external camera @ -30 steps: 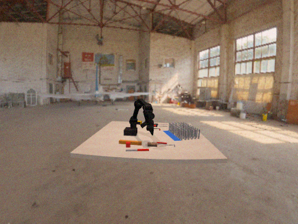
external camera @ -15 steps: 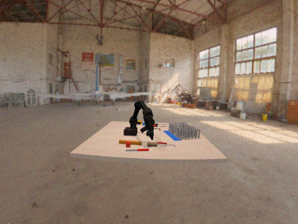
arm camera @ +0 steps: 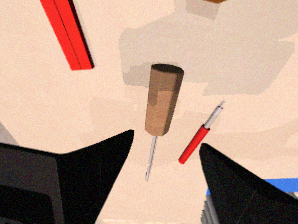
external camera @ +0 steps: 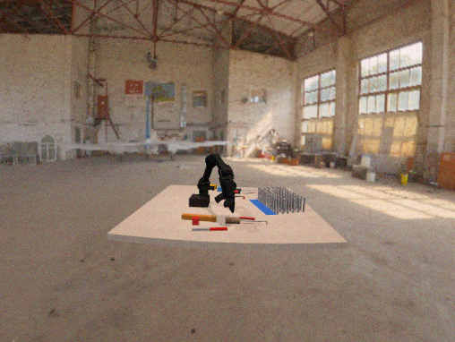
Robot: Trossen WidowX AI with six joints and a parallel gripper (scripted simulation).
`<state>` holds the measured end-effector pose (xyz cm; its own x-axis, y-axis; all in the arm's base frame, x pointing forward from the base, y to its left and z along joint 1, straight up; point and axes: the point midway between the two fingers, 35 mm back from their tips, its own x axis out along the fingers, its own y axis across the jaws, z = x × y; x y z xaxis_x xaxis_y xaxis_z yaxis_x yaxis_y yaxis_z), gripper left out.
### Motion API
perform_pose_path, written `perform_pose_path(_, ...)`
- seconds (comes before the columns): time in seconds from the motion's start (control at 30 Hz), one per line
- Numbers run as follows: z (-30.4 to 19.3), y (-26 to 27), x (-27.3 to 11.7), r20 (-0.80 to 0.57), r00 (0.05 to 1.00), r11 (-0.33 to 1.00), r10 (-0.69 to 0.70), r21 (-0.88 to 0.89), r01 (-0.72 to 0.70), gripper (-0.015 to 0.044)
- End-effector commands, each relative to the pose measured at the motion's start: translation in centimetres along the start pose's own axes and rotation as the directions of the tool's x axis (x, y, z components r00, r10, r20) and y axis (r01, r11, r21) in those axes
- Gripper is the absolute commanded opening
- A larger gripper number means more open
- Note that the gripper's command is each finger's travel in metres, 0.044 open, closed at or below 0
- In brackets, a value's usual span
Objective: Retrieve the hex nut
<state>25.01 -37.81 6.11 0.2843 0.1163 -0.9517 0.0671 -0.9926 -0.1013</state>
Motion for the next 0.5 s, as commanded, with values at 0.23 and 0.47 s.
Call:
perform_pose_path(0.23, 0.1, 0.1, 0.5, 0.001, 1.0, 1.0, -0.002, 0.004, 0.002, 0.028)
perform_pose_path(0.47, 0.4, 0.3, 1.6, 0.002, 1.0, 1.0, -0.002, 0.005, 0.002, 0.028)
